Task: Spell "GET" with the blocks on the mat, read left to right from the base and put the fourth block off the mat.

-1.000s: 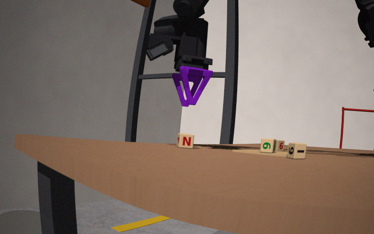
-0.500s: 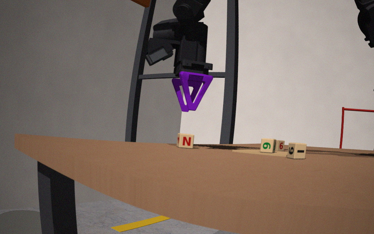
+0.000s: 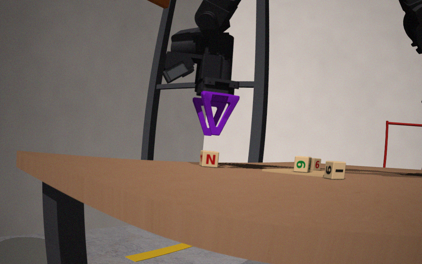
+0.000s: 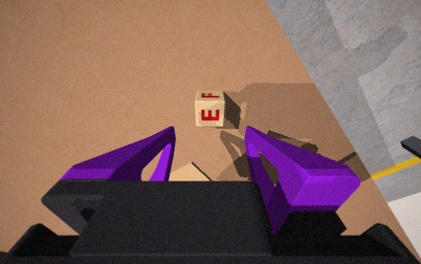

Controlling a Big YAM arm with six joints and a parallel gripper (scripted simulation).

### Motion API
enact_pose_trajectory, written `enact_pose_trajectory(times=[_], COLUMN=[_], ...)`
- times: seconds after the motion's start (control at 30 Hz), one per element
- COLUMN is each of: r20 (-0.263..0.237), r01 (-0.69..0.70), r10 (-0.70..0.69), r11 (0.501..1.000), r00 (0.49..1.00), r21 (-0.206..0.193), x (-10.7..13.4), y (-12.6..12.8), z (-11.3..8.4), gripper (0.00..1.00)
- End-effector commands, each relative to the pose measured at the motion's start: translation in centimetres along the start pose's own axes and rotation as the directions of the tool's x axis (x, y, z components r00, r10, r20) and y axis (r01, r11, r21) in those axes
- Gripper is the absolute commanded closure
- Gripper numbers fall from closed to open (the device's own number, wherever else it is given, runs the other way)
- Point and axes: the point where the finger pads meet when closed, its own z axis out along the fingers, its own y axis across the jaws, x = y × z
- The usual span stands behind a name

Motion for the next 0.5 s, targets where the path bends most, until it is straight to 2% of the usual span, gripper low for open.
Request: enact_pose_trajectory(times=[0.0, 0.17, 0.33, 0.47], r20=[0.009, 0.012, 0.024, 0.015], r01=[-0.005, -0.003, 0.004, 0.000], r10=[0.005, 0.003, -0.005, 0.000], r11=[1.000, 1.000, 1.000, 1.000], r00=[1.000, 1.000, 1.000, 1.000], r21=[0.000, 0.002, 0.012, 0.002], x=[-0.5, -0.7, -1.2, -0.9], y=[0.0, -0.1, 0.0, -0.1], z=[1.0, 1.5, 1.2, 2.2], gripper=[0.36, 0.36, 0.36, 0.36])
